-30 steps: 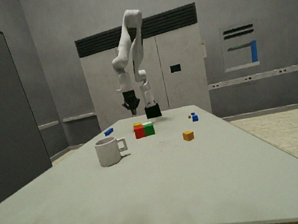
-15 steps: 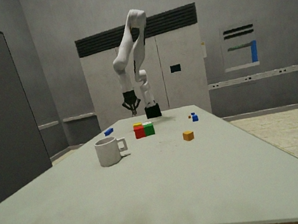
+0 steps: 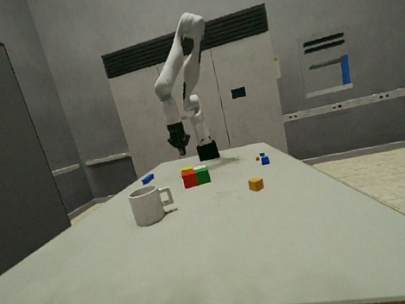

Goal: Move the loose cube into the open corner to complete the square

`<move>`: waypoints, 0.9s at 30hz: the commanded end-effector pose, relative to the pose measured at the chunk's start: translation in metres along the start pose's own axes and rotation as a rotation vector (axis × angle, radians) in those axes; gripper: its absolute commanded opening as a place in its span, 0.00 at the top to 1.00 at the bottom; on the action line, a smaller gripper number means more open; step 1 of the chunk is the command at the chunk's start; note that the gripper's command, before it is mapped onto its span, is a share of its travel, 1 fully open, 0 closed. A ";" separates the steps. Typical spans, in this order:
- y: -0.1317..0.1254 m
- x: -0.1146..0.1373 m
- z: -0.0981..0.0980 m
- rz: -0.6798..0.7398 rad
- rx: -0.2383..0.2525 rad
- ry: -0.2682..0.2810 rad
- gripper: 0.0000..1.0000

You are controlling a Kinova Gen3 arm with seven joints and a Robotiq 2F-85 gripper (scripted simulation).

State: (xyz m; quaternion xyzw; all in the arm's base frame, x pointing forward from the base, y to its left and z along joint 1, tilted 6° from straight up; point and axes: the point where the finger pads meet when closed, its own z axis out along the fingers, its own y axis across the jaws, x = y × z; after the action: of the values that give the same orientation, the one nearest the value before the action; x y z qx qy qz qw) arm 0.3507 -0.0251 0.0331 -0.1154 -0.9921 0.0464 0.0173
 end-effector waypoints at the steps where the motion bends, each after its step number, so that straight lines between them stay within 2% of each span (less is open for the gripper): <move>1: 0.000 0.003 0.000 0.145 0.014 0.001 0.90; 6: 0.000 0.002 -0.001 0.329 0.009 -0.011 0.90; 8: 0.000 0.002 -0.001 0.329 0.009 -0.011 0.90; 19: 0.001 0.000 -0.004 0.654 -0.007 -0.038 0.90; 27: 0.001 -0.001 -0.006 0.779 -0.017 -0.049 0.90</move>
State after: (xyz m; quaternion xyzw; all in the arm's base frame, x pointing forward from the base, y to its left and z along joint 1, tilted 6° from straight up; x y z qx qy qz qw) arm 0.3524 -0.0245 0.0386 -0.4688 -0.8819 0.0430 -0.0242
